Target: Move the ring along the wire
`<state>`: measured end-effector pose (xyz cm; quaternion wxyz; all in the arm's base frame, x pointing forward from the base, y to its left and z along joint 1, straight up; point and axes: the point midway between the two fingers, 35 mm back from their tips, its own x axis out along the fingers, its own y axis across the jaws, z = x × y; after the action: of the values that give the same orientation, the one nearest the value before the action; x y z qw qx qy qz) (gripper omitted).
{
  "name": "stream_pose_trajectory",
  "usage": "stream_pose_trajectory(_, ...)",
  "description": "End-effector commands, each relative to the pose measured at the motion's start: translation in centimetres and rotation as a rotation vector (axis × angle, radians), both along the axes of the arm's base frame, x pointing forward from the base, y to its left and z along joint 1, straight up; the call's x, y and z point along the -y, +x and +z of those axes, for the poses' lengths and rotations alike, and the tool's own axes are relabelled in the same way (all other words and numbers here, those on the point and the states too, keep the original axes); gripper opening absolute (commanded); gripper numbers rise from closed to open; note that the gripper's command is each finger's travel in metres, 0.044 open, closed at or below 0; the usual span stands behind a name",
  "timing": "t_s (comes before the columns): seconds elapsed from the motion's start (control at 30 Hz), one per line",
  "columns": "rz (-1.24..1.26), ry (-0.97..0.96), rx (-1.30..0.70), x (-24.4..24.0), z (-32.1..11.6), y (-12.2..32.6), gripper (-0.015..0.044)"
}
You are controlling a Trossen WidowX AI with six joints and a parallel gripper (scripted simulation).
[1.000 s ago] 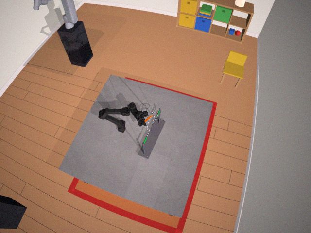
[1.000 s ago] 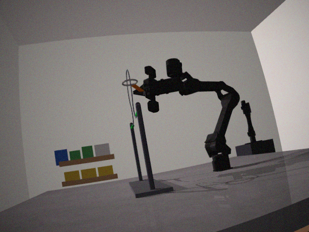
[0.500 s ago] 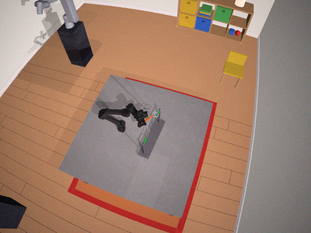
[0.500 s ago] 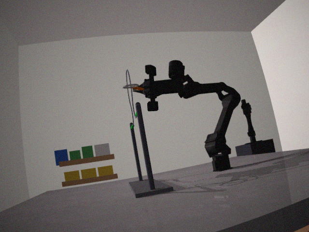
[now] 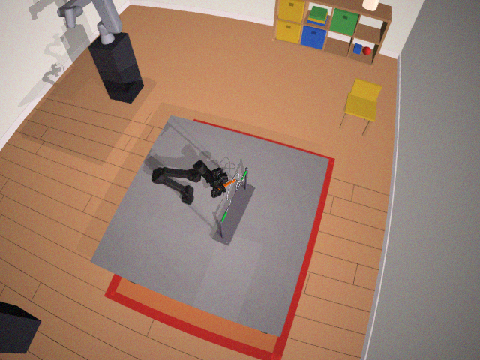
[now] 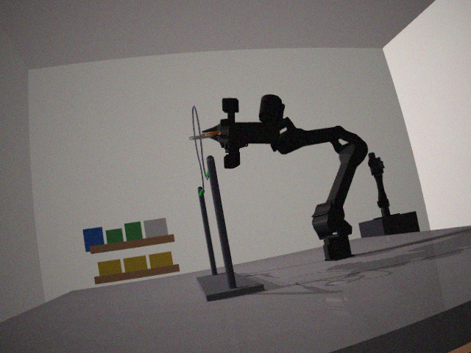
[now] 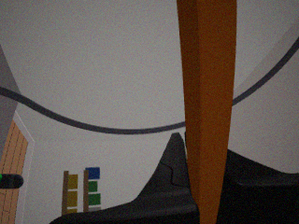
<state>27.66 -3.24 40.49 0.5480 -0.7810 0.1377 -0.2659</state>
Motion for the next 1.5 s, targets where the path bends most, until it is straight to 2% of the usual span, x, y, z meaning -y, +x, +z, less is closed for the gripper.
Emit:
stream_pose_trajectory(0.0,-0.001,-0.06,-0.005,-0.1,0.1,-0.1,-0.015)
stream_pose_trajectory(0.9,-0.011,-0.329,-0.029,-0.3,0.7,-0.1,-0.015)
stream_pose_trajectory(1.47,-0.021,-0.222,-0.019,1.5,-1.6,-0.3,-0.015)
